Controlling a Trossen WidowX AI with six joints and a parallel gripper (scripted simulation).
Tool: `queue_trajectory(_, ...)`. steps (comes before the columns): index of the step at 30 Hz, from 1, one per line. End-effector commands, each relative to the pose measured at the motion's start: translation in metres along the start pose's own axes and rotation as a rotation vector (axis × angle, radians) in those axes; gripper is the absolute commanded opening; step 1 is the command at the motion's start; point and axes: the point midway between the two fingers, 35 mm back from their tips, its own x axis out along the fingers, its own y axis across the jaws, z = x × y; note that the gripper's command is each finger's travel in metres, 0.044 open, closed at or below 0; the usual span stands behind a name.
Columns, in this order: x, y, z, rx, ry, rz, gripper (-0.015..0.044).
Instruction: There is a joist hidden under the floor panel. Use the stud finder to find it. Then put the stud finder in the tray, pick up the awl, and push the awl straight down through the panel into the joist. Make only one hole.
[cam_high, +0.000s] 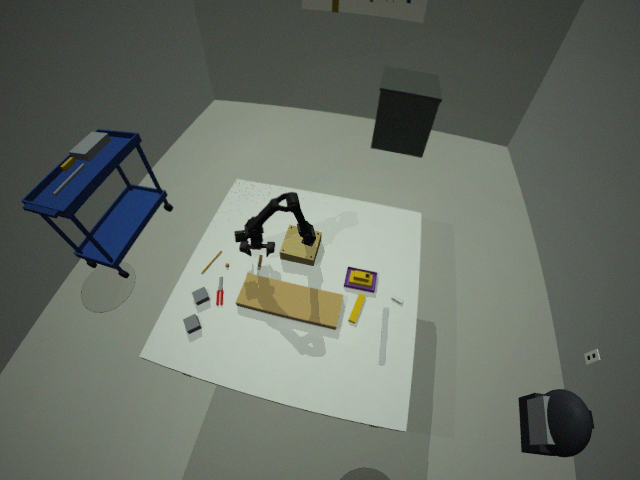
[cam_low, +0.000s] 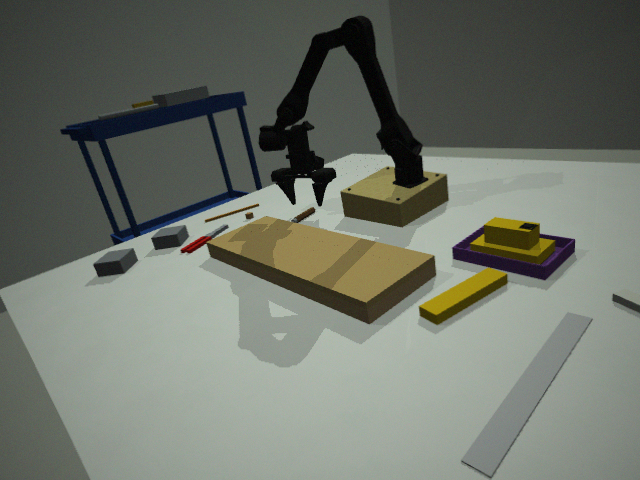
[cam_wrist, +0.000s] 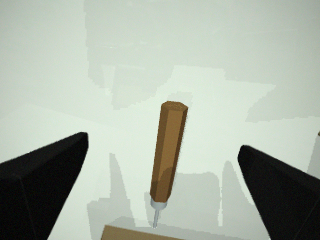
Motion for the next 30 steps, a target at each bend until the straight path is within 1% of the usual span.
queue_trajectory(1, 0.008, -0.003, 0.001, 0.007, 0.002, -0.008, 0.044)
queue_trajectory(15, 0.025, -0.004, 0.002, 0.007, 0.002, -0.008, 0.044)
queue_trajectory(29, 0.025, -0.004, 0.002, 0.007, 0.002, -0.008, 0.0072)
queue_trajectory(30, 0.025, -0.004, 0.002, 0.007, 0.002, -0.008, 0.0066)
